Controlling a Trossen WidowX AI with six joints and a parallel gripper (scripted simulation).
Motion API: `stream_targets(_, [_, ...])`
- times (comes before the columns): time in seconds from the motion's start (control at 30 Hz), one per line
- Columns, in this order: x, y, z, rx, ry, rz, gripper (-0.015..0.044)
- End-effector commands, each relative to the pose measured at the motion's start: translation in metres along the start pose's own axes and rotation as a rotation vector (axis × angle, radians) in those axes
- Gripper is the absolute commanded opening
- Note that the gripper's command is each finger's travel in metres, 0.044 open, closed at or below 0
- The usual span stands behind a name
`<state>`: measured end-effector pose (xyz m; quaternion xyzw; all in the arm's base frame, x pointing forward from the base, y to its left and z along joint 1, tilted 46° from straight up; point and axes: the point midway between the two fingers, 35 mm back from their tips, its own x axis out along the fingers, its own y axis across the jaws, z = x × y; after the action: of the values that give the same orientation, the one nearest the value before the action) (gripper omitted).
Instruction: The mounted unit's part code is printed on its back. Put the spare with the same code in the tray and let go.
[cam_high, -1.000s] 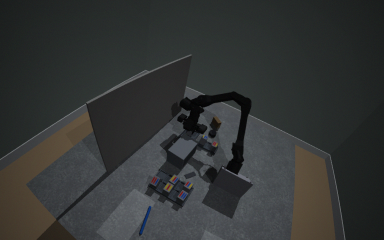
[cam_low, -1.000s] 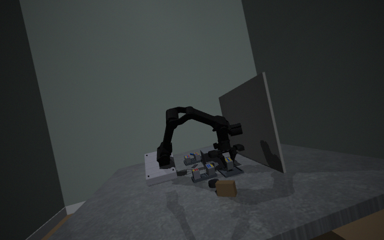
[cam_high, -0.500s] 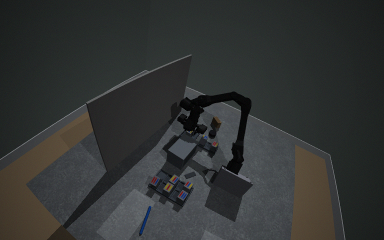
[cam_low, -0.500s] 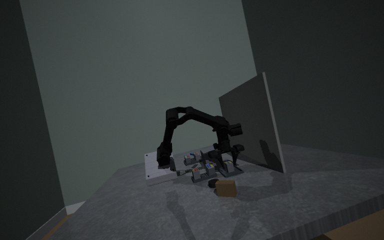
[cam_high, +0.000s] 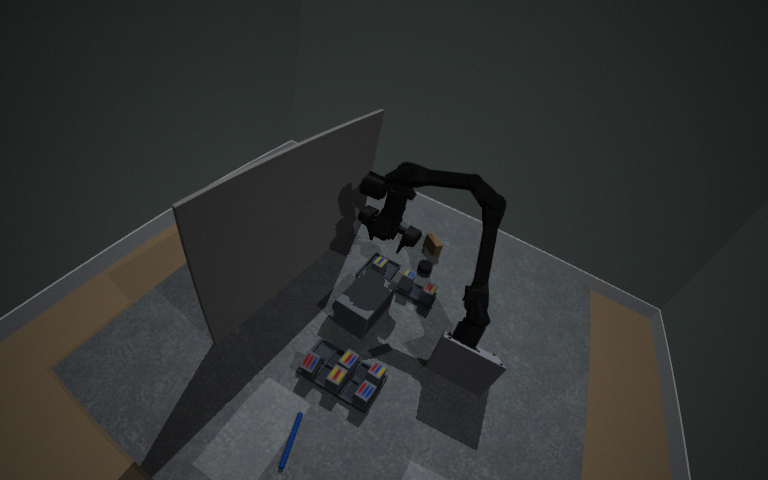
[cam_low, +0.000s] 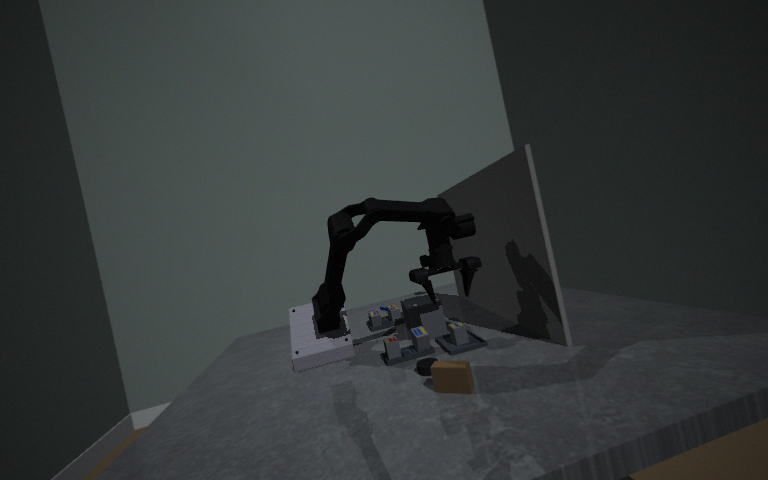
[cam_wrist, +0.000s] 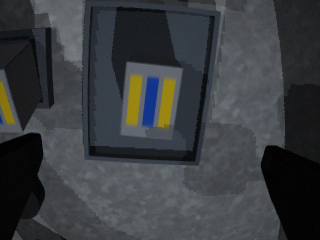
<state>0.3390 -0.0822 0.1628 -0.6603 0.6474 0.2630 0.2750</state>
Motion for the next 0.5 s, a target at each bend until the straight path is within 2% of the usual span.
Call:
stream_targets(0.0, [-0.0174,0.0022,-0.0029,0.008,0.008,-0.001,0.0440])
stream_targets(0.47, [-0.0127,0.0006,-0.0002,0.000,0.002,-0.007,0.0440])
